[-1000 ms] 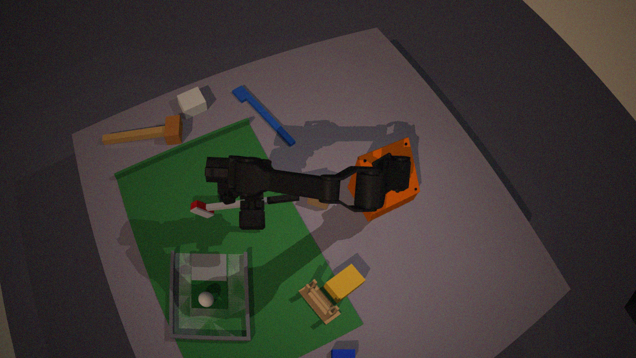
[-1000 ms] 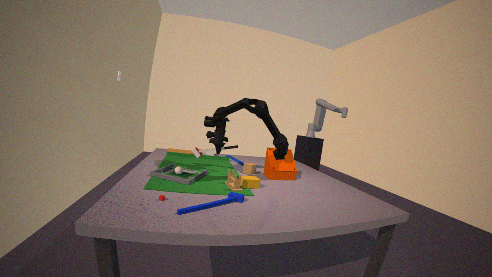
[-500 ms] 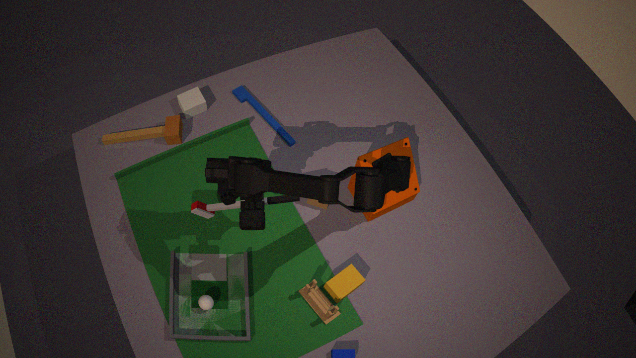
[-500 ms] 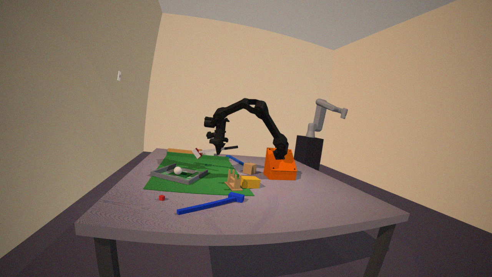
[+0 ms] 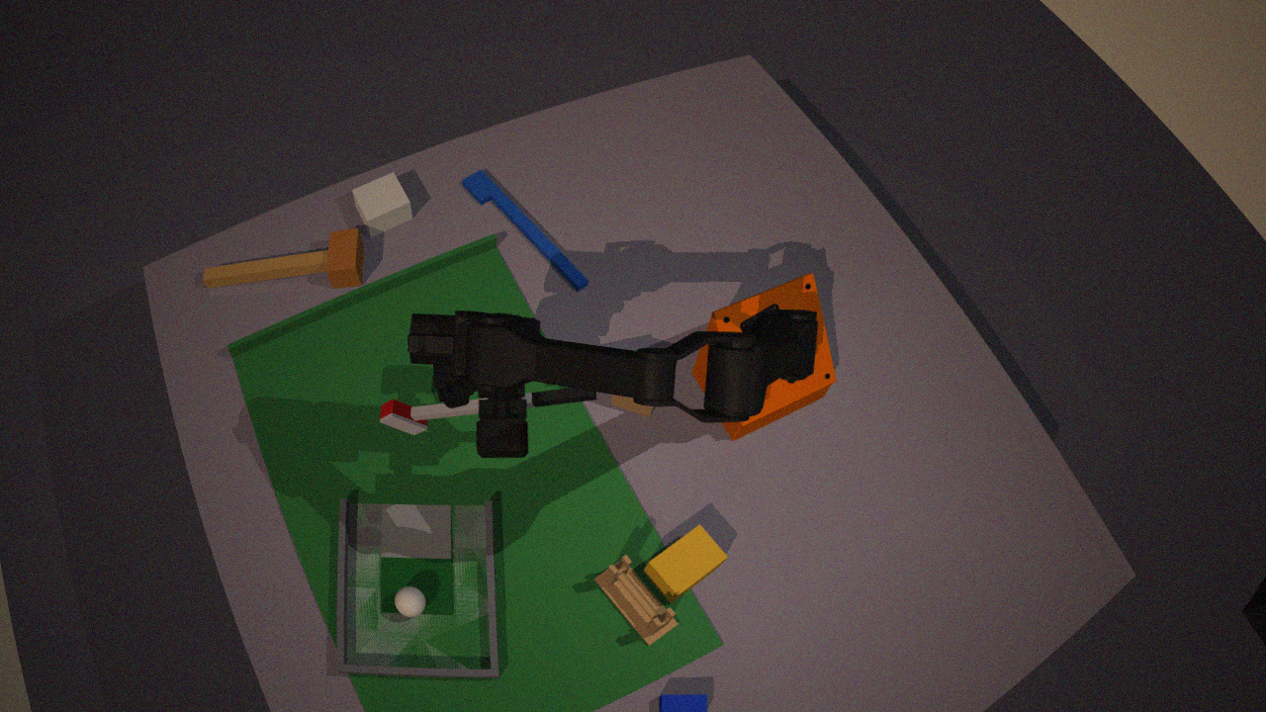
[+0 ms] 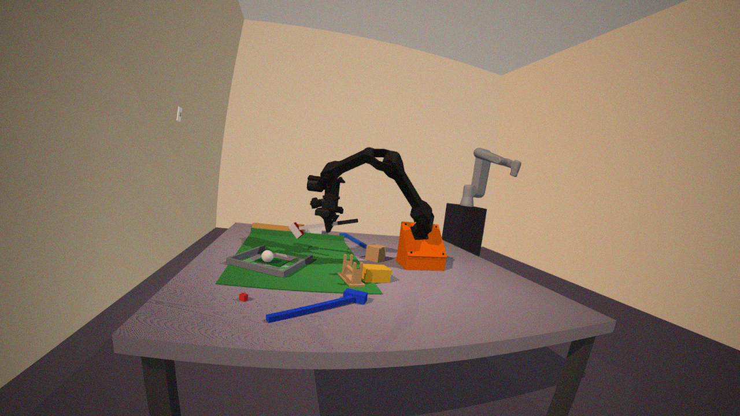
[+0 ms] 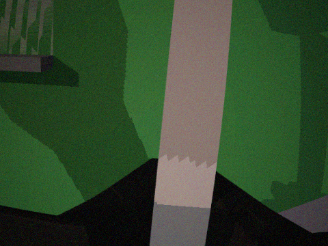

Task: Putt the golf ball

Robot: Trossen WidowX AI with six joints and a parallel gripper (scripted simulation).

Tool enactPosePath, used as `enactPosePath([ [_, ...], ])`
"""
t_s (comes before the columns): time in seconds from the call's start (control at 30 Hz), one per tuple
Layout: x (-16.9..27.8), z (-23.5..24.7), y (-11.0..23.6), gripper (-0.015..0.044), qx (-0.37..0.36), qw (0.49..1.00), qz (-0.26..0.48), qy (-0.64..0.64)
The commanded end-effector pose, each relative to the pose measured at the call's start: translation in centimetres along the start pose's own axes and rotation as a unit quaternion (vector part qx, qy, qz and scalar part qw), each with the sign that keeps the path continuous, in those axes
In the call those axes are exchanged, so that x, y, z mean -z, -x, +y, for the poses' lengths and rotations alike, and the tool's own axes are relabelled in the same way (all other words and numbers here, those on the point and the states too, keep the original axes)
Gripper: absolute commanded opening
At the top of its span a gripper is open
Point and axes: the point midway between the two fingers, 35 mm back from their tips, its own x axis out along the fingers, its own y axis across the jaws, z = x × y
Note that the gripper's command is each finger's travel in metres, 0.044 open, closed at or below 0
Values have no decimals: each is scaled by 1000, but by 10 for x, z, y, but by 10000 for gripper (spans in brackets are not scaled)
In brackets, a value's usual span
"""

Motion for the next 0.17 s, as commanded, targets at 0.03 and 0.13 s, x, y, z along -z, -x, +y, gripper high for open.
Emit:
enactPosePath([
  [0.03,-1,-1,2,0,-1,1000,-4,-2],
  [0.13,-1,-1,2,0,-1,1000,-4,-2],
])
